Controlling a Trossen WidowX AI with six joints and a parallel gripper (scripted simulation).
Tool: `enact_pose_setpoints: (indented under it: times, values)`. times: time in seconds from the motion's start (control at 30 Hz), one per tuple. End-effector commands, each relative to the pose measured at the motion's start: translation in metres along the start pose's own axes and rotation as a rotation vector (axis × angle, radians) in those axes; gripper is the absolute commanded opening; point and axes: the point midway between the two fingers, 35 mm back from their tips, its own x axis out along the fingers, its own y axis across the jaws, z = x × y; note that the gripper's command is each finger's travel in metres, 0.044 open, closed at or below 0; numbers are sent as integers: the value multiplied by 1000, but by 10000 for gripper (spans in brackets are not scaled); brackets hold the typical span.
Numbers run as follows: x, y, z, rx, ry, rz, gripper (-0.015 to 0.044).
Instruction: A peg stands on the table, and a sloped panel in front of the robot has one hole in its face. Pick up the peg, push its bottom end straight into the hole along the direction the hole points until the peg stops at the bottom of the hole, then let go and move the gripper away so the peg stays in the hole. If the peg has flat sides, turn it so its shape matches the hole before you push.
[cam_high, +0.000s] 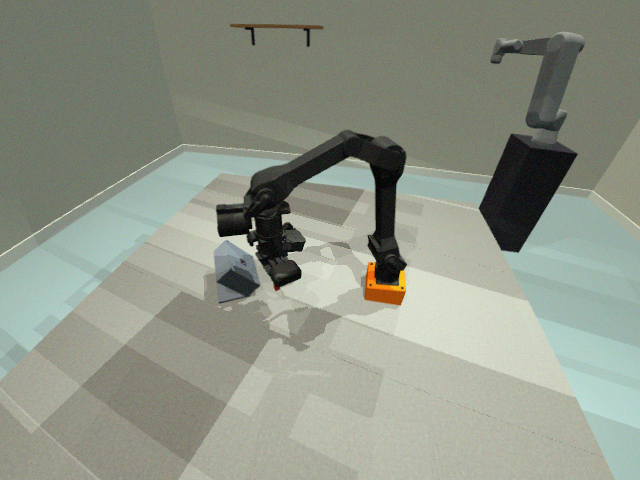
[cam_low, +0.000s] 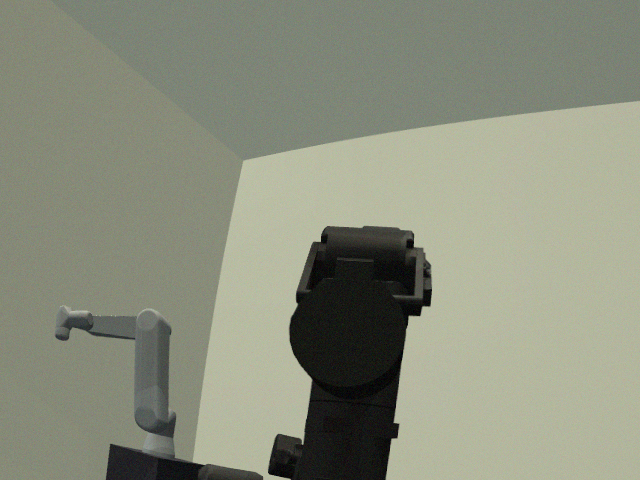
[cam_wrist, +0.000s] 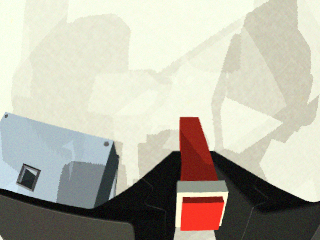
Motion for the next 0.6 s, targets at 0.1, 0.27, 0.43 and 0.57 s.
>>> enact_pose_setpoints:
  times: [0.1,0.27,0.43,0.57]
  values:
    - [-12,1,1,3,15,-5,0]
    - [-12,5,2,16,38,-16,0]
    - [-11,9,3,30,64,-27,0]
    - [-11,12,4,41,86,-35,0]
